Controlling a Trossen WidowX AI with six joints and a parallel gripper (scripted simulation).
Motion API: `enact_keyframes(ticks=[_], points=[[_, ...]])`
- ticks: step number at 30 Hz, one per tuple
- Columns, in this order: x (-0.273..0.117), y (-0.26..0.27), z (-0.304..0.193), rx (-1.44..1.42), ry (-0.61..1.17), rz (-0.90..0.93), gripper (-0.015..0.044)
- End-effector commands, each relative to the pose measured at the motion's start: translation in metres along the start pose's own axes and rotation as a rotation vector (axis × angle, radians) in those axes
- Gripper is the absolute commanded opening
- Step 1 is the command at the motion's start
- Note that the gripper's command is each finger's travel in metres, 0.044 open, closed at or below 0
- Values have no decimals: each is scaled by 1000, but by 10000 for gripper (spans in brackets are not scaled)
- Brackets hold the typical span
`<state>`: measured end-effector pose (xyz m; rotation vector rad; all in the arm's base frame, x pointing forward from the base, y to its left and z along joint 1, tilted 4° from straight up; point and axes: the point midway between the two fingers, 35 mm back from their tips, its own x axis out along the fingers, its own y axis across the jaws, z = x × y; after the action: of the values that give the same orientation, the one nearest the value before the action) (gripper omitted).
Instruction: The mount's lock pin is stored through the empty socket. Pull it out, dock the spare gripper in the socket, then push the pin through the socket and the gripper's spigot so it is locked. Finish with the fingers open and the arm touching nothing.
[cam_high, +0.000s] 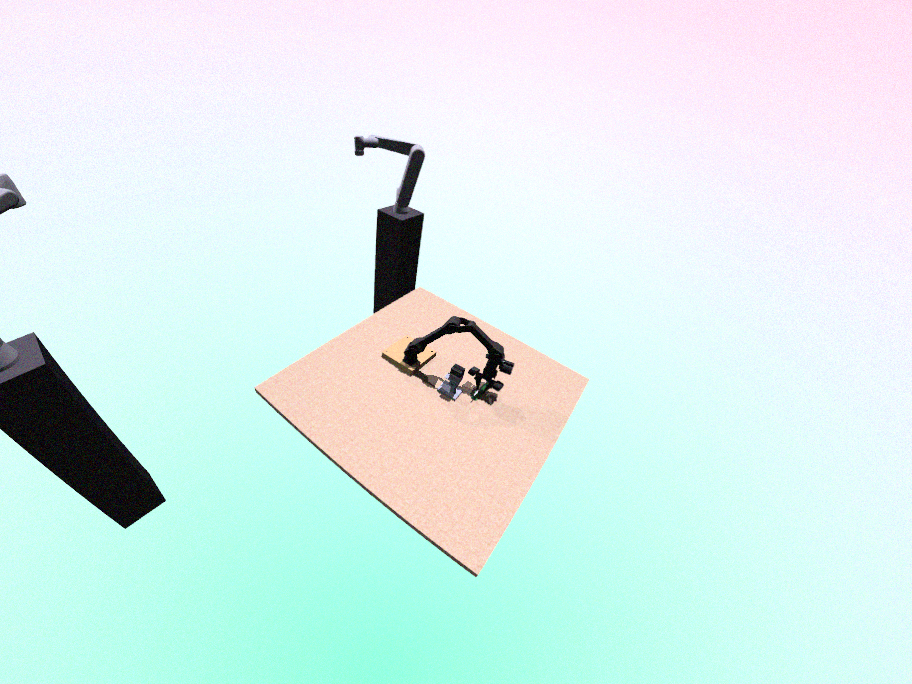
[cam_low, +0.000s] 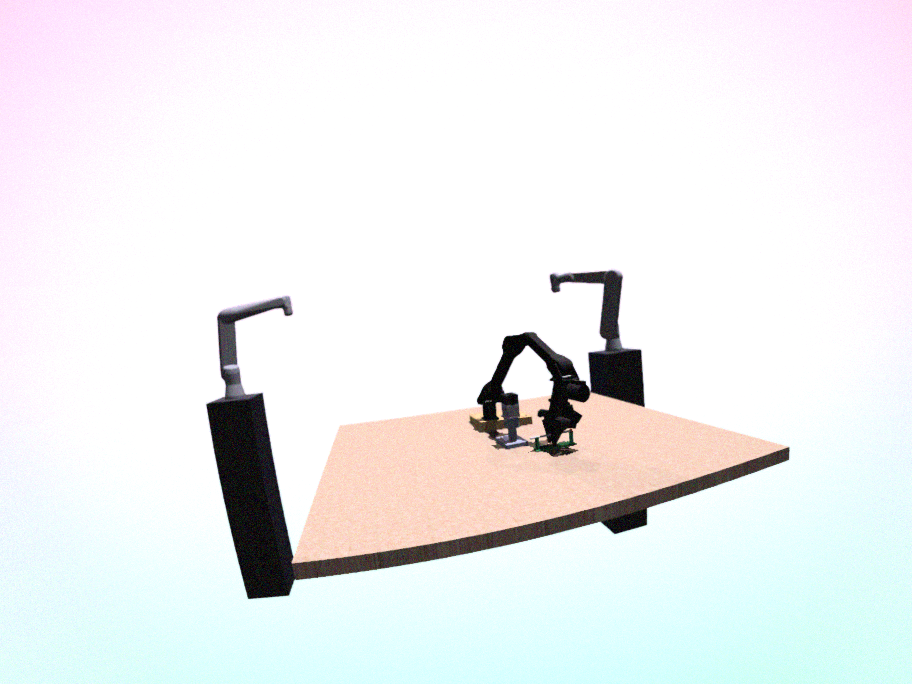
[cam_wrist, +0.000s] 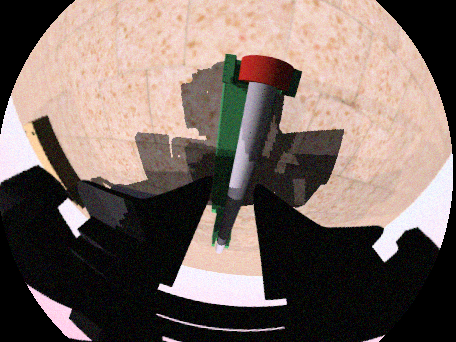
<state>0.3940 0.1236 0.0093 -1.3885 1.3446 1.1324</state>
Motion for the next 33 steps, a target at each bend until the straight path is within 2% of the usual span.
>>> enact_keyframes(ticks=[1,5,8,18,33], points=[[2,1,1,4,-3,4,127],[2,1,1,4,-3,4,23],[2,1,1,4,-3,4,3],[-1,0,0,4,-3,4,0],[-42,-1,-10,4,-3,4,0]])
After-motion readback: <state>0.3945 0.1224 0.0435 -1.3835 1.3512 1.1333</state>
